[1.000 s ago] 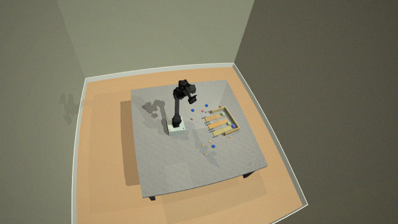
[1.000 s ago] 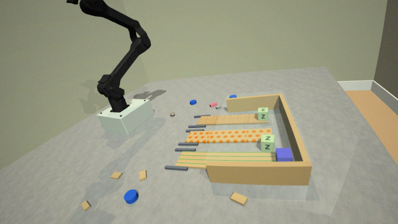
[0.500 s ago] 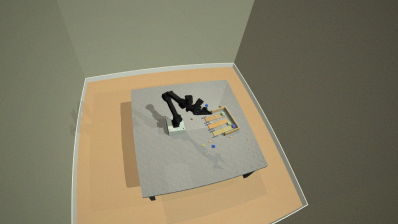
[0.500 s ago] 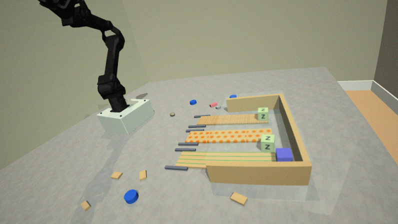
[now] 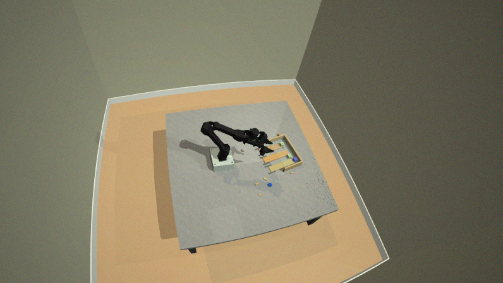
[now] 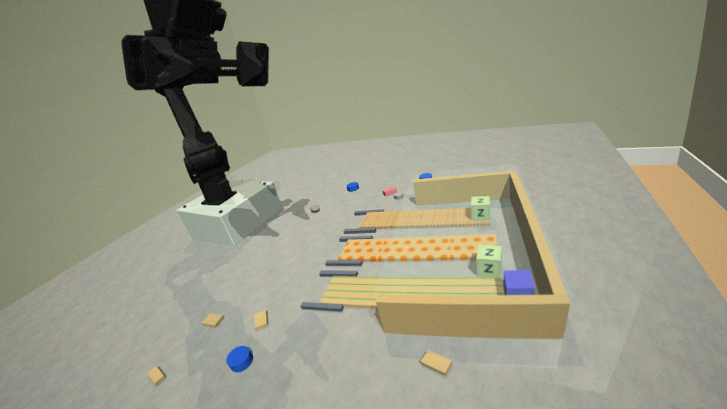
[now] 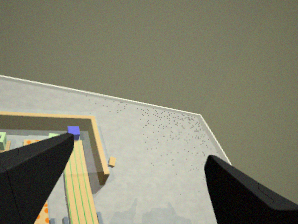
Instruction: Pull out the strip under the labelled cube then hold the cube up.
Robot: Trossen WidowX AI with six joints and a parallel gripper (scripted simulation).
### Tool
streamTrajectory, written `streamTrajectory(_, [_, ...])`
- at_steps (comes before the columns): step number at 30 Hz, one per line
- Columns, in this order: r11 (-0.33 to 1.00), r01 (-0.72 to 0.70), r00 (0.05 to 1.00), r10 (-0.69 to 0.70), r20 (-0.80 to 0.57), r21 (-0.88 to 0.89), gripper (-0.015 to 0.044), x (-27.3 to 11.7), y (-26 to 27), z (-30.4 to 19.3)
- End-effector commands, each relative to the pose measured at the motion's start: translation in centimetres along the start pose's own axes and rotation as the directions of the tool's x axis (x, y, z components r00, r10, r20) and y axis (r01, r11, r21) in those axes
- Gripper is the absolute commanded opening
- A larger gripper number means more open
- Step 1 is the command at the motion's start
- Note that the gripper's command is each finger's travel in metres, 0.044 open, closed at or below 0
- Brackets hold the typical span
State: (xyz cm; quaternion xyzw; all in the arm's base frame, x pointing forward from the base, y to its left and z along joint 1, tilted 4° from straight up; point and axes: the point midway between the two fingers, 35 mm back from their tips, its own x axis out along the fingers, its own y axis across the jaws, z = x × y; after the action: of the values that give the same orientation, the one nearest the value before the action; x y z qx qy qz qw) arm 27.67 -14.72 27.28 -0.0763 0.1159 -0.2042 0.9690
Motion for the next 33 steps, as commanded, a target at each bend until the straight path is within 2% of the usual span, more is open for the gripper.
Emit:
streamTrajectory(1, [0.983,-0.161,0.974,0.173,-0.146,0.09,0.04,0.9,6.3,-4.4])
streamTrajectory(6, [0.95,-0.274,0.912,0.307,-0.274,0.151,0.04,0.2,11.7,-8.4])
streamTrajectory(21, [0.948,-0.278,0.909,0.311,-0.278,0.153,0.04,0.1,11.9,-8.6])
streamTrajectory(25, [0.941,-0.287,0.863,0.334,-0.378,0.177,0.0295,1.2,13.1,-9.0])
streamTrajectory(33, [0.927,-0.339,0.656,0.355,-0.666,0.16,0.0085,4.2,17.3,-10.9])
